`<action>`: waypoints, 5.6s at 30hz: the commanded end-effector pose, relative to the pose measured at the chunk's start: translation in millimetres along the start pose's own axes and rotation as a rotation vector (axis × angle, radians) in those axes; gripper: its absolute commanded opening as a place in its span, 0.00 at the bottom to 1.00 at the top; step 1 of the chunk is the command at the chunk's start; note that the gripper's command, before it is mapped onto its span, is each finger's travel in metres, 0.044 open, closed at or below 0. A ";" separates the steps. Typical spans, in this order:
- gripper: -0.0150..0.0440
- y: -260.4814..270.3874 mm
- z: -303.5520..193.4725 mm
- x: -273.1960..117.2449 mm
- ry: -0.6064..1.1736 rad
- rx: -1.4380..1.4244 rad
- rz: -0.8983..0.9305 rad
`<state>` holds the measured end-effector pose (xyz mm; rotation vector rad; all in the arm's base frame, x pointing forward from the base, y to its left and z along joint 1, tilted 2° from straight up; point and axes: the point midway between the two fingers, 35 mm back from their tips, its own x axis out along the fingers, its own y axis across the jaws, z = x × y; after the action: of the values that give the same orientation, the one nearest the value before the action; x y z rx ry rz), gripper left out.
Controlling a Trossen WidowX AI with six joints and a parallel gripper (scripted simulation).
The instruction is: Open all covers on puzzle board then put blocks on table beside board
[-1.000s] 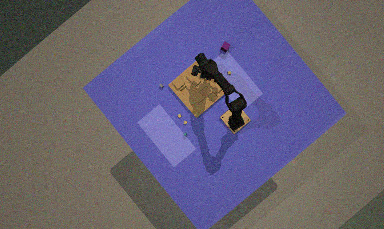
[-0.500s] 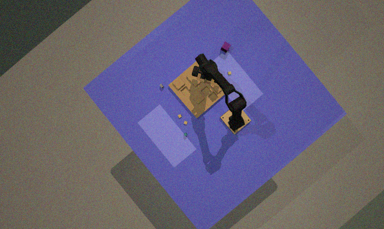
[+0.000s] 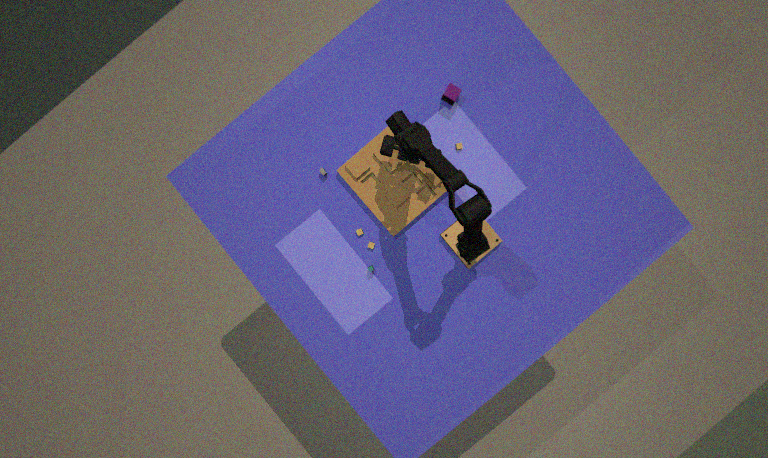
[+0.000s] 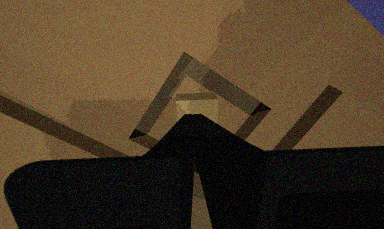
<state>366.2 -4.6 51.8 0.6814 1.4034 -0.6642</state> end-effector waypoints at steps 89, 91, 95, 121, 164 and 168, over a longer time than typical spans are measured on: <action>0.50 -3.3 0.7 -44.9 0.001 -0.512 -0.006; 0.50 -3.3 0.8 -44.5 0.001 -0.490 -0.006; 0.50 -3.3 0.9 -43.3 0.001 -0.431 -0.006; 0.50 -2.8 1.3 -35.5 0.000 -0.047 -0.006; 0.50 -3.0 1.3 -32.9 -0.002 0.598 -0.005; 0.50 -3.0 1.4 -32.7 -0.002 0.658 -0.005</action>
<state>362.8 -6.5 84.9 1.1491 1.2018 -1.1084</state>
